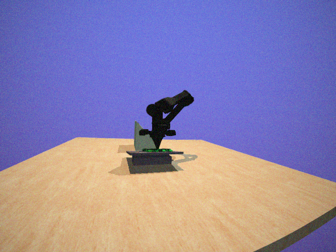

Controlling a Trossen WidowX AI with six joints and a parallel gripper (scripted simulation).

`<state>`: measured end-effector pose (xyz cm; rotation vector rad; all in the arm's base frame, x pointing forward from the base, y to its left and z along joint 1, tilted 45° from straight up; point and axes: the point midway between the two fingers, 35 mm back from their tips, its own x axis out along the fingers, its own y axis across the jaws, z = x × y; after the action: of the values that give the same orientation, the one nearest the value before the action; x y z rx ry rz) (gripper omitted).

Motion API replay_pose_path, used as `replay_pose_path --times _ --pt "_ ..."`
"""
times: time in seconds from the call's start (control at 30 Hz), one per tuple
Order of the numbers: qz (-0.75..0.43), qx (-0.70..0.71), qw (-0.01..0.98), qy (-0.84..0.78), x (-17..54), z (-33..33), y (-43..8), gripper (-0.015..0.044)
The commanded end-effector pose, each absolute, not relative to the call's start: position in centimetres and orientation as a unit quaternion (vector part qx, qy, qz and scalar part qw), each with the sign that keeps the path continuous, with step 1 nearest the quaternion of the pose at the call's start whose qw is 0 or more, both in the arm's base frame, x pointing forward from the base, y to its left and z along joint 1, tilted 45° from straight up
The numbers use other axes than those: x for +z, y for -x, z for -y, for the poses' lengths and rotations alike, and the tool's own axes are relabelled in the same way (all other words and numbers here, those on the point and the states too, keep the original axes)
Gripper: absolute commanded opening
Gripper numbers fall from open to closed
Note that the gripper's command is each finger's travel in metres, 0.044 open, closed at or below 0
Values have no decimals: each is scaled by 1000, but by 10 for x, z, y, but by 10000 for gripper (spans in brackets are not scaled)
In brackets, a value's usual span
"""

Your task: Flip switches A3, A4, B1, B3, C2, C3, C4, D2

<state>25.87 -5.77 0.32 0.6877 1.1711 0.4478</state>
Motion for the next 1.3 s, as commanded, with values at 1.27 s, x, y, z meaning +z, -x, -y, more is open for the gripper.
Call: replay_pose_path --times 1.27 --pt "-537 205 754 -318 -9 92 -252 0"
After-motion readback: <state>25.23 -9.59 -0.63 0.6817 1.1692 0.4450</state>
